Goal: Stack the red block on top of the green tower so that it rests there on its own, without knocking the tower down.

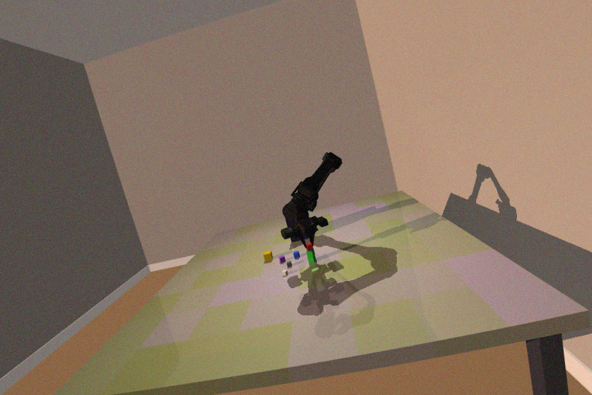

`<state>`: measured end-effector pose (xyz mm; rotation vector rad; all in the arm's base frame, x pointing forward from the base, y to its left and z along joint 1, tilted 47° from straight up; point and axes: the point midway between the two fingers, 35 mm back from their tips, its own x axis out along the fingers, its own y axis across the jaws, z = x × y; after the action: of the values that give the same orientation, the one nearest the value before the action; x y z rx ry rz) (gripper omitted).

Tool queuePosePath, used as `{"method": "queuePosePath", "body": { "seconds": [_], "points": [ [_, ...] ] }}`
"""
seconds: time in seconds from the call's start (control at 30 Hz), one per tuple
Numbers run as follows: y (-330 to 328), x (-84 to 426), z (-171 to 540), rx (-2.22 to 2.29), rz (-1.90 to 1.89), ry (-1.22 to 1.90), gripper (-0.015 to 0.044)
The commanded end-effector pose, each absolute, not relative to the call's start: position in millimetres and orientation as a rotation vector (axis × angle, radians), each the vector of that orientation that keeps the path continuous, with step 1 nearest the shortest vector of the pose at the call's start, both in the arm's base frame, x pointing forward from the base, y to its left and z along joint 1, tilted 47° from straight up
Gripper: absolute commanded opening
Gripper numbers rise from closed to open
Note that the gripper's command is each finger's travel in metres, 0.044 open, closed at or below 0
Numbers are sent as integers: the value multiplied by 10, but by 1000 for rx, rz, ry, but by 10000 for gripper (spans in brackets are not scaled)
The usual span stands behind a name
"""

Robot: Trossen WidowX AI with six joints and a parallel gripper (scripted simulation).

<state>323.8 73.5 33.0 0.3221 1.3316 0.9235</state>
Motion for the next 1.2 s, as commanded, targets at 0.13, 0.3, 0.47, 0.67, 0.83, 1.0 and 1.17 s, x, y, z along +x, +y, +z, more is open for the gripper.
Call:
{"method": "queuePosePath", "body": {
  "seconds": [0.13, 0.3, 0.47, 0.67, 0.83, 1.0, 1.17],
  "points": [
    [758, 3222, 312, 331, 926, 1336, 0],
    [758, 3222, 312, 331, 926, 1336, 0],
    [761, 3222, 309, 331, 926, 1336, 0],
    [766, 3222, 304, 331, 926, 1336, 0],
    [770, 3221, 301, 331, 926, 1336, 0],
    [770, 3221, 301, 331, 926, 1336, 0],
    [709, 3232, 353, 330, 925, 1336, 0]
  ]
}}
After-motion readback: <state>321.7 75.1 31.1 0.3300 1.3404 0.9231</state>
